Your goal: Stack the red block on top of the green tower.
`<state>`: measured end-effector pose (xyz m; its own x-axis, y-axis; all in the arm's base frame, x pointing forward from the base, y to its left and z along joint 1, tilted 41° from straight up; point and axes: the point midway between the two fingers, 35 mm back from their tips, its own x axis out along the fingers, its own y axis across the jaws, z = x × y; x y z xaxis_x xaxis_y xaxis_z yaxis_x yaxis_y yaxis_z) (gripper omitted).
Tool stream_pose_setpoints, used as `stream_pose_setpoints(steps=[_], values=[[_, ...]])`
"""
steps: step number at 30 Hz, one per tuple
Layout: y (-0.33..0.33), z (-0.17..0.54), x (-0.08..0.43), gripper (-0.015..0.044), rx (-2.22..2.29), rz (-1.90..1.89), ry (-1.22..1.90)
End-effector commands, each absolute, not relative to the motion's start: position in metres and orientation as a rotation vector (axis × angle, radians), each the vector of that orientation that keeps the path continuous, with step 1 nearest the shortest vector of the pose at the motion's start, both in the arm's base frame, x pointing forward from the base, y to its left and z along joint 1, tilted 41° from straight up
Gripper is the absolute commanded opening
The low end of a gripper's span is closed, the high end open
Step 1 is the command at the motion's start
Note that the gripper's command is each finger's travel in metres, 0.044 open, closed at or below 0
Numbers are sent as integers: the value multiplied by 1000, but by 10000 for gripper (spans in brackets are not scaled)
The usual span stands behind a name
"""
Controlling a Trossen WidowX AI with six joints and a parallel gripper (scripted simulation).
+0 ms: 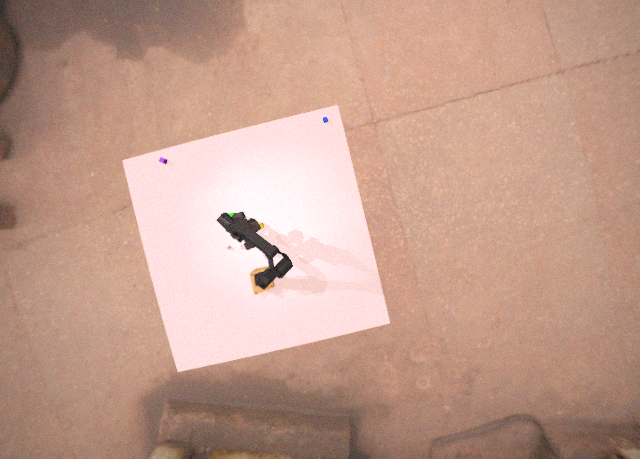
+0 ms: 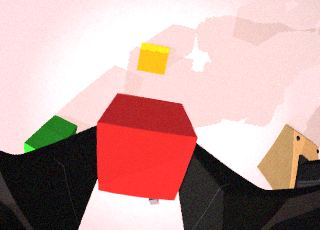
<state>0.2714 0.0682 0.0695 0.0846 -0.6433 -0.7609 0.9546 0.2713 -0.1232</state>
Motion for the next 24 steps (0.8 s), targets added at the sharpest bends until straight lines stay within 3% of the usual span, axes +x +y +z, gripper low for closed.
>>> stream_pose_setpoints(steps=[1,24], values=[[78,80,270,0,475,-1258,823],[118,64,311,0,480,-1255,822]])
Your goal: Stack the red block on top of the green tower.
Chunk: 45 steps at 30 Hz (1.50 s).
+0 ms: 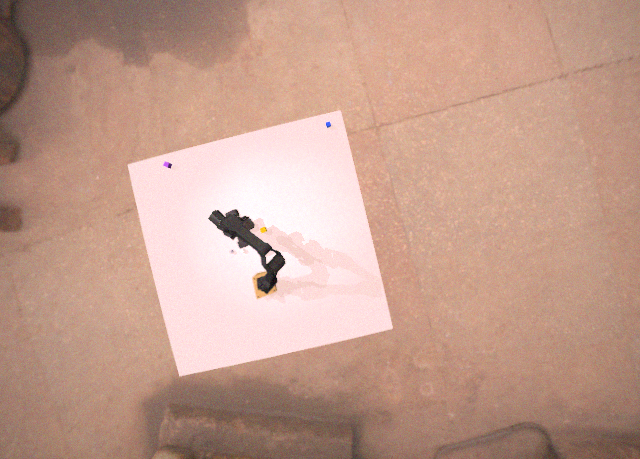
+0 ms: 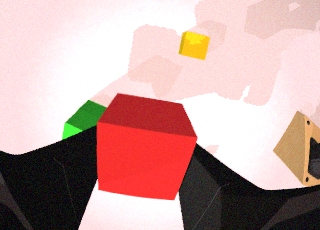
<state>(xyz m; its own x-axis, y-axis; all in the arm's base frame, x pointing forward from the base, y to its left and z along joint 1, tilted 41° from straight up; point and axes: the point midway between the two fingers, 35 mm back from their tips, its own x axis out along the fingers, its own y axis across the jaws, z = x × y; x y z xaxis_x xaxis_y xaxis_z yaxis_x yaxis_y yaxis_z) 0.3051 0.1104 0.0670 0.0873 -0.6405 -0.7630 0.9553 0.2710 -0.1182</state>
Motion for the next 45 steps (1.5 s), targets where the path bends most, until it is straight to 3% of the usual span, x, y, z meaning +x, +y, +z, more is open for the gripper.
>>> stream_pose_setpoints(steps=[1,20,45], values=[[121,62,314,0,480,-1255,822],[165,23,352,0,485,-1253,822],[141,-10,356,0,485,-1253,820]])
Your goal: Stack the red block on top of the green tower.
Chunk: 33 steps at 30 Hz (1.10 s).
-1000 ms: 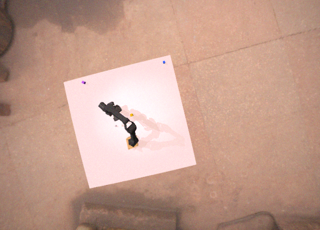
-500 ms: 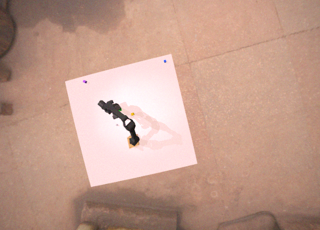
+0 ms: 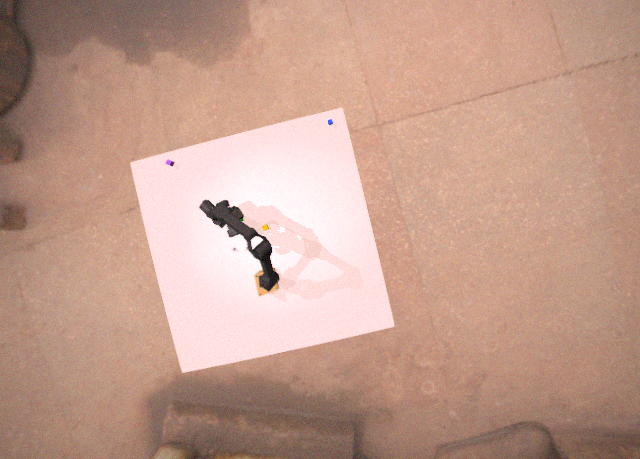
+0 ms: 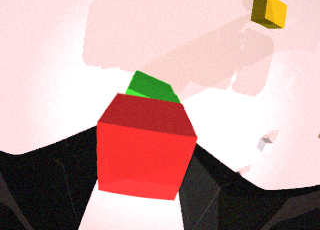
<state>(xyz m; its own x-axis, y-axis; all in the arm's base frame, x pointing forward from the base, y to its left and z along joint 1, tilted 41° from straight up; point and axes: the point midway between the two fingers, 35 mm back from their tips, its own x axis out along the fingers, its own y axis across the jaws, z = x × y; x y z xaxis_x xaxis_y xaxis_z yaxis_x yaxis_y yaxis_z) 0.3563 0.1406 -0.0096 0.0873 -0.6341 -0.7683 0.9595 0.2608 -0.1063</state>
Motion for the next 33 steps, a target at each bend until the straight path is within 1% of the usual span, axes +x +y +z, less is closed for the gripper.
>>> stream_pose_setpoints(steps=[1,13,29,30,33], values=[[141,-11,356,0,485,-1253,820],[143,-8,356,0,485,-1253,820],[141,-10,356,420,489,-1258,820],[141,-10,356,440,489,-1258,820],[141,-10,356,440,489,-1258,820]])
